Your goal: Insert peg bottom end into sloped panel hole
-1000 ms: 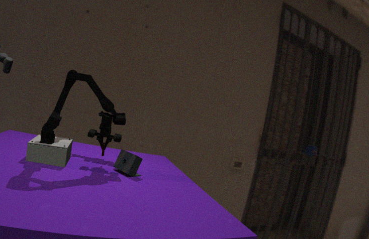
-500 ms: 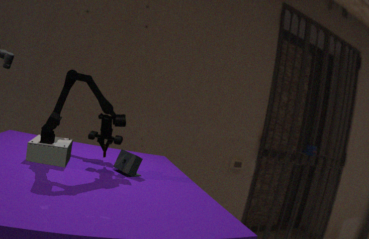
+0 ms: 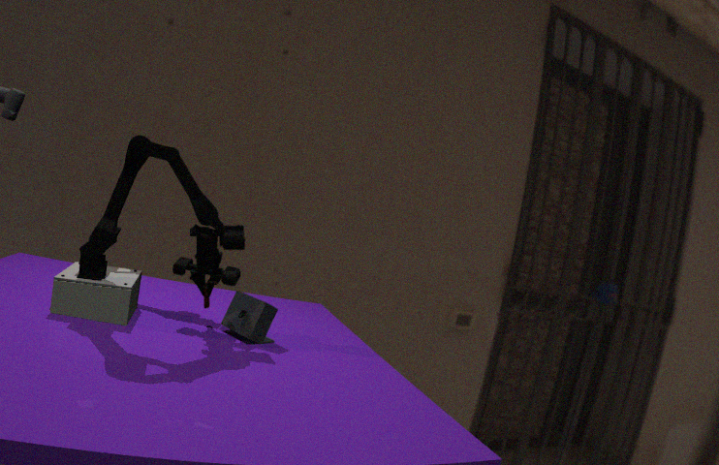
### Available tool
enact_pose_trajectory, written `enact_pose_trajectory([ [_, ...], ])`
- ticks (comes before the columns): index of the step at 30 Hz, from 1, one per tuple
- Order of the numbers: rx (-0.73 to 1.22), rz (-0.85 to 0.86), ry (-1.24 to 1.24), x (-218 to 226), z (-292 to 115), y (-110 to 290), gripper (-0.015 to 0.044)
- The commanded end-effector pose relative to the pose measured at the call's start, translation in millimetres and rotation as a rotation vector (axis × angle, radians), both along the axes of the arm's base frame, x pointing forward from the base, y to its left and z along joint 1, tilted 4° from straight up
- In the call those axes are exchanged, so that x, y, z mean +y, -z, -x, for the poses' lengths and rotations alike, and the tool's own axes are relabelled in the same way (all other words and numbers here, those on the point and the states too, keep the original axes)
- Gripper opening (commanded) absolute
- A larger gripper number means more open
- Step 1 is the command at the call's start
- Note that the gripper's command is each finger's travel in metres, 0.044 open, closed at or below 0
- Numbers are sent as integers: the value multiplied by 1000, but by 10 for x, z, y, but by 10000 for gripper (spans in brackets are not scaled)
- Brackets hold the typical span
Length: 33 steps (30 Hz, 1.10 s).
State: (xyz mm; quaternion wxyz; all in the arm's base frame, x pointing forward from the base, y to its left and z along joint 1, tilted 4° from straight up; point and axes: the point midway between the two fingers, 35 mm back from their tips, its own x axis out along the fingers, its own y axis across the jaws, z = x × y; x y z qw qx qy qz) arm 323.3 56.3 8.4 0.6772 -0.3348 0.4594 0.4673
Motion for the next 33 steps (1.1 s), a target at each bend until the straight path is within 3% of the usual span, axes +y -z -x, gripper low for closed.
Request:
enact_pose_trajectory([
  [1,-11,-29,28,-39,-10,7,0],
  [33,-91,-184,187,-352,-94,52,0],
])
